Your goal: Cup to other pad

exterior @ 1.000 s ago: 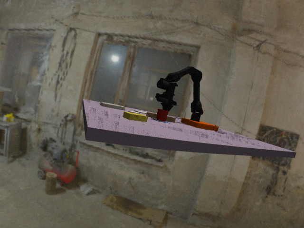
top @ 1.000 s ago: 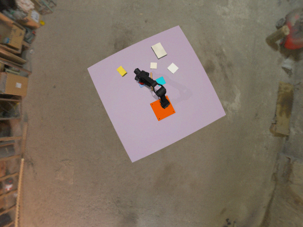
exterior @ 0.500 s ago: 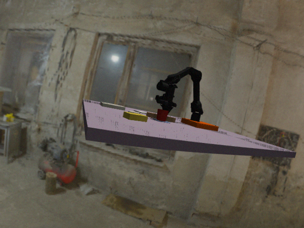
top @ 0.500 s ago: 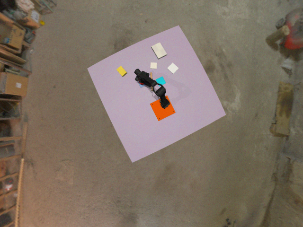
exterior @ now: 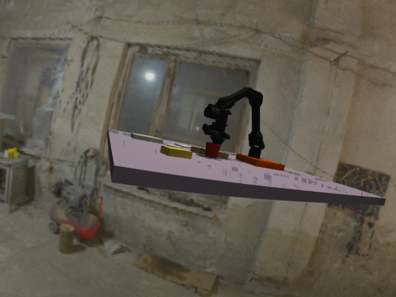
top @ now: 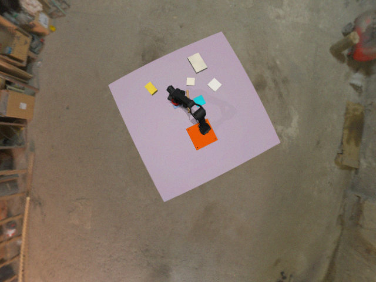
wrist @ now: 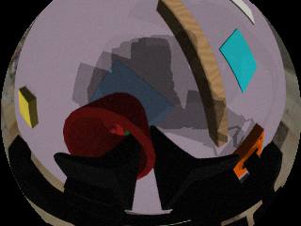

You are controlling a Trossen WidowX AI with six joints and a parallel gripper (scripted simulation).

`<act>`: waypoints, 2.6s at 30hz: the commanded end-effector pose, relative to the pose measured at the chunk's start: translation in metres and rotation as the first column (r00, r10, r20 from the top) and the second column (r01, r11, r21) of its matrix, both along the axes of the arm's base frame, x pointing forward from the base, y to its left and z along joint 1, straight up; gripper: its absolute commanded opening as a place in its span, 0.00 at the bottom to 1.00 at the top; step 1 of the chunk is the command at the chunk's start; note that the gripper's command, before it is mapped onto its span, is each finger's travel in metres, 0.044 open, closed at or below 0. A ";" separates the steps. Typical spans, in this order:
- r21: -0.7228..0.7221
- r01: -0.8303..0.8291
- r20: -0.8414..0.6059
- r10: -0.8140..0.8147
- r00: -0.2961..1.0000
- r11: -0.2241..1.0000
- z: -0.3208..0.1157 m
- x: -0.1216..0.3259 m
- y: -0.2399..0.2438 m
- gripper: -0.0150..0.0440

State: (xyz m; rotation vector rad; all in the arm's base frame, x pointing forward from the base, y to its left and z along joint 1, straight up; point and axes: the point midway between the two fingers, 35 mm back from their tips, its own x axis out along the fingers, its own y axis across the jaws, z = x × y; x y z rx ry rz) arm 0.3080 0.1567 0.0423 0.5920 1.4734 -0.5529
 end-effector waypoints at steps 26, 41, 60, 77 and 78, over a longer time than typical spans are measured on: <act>-0.001 0.001 0.000 -0.001 1.000 1.000 0.058 -0.001 -0.001 0.25; -0.001 0.000 -0.002 0.000 1.000 1.000 0.056 -0.001 0.000 0.25; -0.004 0.001 -0.001 -0.001 1.000 1.000 0.055 -0.008 -0.033 0.25; -0.007 0.001 -0.001 -0.001 1.000 1.000 0.054 -0.016 -0.077 0.25; -0.008 0.001 -0.002 -0.001 1.000 1.000 0.054 -0.017 -0.079 0.25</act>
